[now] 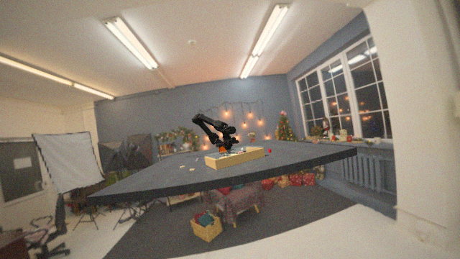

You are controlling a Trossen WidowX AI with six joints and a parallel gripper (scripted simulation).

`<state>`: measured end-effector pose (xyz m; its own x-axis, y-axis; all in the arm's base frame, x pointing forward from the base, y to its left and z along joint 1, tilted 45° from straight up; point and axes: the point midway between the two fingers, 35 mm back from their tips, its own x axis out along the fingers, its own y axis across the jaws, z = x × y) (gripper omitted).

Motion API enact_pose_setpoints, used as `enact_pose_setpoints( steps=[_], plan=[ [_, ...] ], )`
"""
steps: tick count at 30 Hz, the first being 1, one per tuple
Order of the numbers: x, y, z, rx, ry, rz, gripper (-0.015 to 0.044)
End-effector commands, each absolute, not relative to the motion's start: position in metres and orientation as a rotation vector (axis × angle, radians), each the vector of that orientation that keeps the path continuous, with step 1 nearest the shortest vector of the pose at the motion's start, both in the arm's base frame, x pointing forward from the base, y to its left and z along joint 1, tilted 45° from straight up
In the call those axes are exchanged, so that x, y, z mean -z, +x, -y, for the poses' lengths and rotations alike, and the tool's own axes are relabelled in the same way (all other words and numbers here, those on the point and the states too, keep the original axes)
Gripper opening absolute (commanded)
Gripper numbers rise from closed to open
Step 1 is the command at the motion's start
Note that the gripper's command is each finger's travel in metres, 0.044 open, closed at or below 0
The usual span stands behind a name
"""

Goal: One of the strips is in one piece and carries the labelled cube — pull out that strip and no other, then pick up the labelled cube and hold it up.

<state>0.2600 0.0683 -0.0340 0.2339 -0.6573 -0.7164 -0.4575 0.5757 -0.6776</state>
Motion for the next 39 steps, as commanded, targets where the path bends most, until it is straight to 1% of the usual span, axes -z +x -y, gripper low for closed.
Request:
enact_pose_setpoints(
  steps=[1, 39],
  plan=[
    [0.037, 0.247, -0.059, 0.182, -1.043, -1.430, 0.0000],
    [0.028, 0.199, -0.034, 0.181, -1.045, -1.433, 0.0000]
  ],
)
